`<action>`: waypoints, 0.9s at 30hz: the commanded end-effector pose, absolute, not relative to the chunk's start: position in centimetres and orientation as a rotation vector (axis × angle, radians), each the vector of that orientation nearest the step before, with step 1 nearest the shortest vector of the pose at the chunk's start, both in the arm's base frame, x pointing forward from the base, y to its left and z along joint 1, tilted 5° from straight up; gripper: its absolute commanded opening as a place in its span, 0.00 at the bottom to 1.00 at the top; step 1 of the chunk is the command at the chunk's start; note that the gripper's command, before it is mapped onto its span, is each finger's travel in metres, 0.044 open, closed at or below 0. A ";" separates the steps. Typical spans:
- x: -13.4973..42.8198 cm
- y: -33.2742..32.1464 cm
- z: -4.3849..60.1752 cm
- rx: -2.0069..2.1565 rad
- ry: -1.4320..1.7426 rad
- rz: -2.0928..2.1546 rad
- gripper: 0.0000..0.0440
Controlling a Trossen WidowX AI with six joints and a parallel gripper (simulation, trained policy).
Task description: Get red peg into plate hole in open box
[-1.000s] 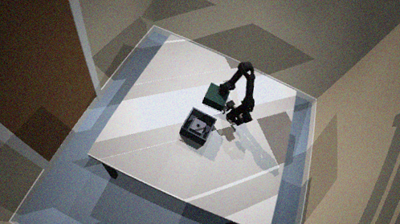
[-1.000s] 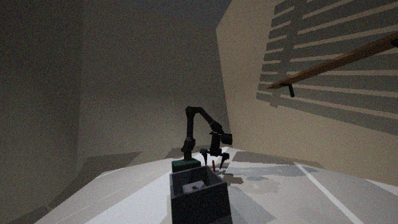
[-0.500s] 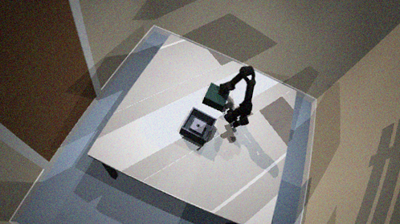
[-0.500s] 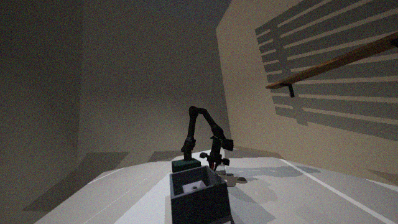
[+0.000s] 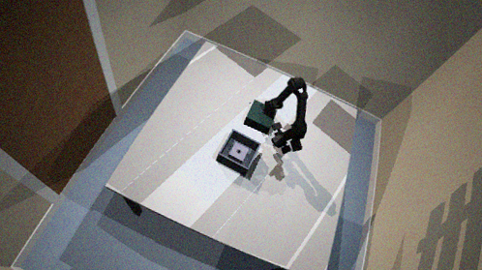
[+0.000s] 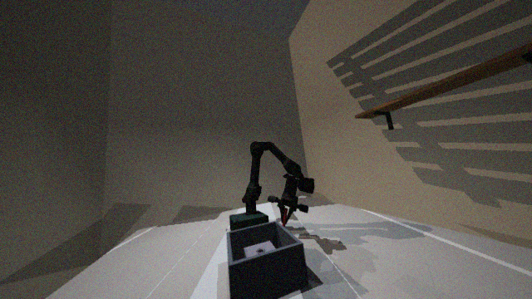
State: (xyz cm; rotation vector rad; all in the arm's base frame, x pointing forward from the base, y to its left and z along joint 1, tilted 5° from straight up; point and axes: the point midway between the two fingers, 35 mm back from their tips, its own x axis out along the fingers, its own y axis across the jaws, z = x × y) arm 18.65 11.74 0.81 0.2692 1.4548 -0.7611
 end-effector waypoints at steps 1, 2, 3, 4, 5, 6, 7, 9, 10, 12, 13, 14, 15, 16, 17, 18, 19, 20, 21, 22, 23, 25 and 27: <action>19.5 11.6 2.2 0.273 1.430 -0.757 0.00; 19.7 11.5 2.6 0.276 1.422 -0.759 0.00; 20.0 11.4 3.0 0.279 1.415 -0.762 0.00; 20.2 11.3 3.4 0.283 1.407 -0.765 0.00; 20.5 11.2 3.8 0.288 1.399 -0.769 0.00; 20.8 11.1 4.2 0.294 1.391 -0.773 0.00; 21.1 11.0 4.5 0.301 1.382 -0.778 0.00; 21.8 10.7 5.2 0.316 1.365 -0.790 0.00; 22.1 10.6 5.6 0.323 1.356 -0.797 0.00; 22.7 10.2 6.2 0.340 1.338 -0.813 0.00; 23.1 9.9 6.5 0.348 1.330 -0.821 0.00; 23.4 9.7 6.7 0.358 1.321 -0.829 0.00; 23.7 9.4 7.0 0.367 1.311 -0.837 0.00; 24.1 9.1 7.2 0.377 1.302 -0.845 0.00; 24.5 8.8 7.4 0.387 1.292 -0.853 0.00; 24.9 8.5 7.5 0.396 1.283 -0.861 0.00; 25.2 8.2 7.7 0.406 1.274 -0.868 0.00; 25.6 7.8 7.9 0.415 1.265 -0.876 0.00; 26.0 7.5 8.0 0.424 1.257 -0.884 0.00; 26.3 7.1 8.2 0.433 1.249 -0.891 0.00; 26.7 6.7 8.3 0.441 1.241 -0.899 0.00; 27.3 6.0 8.5 0.457 1.228 -0.913 0.00; 28.0 5.1 8.6 0.471 1.216 -0.926 0.00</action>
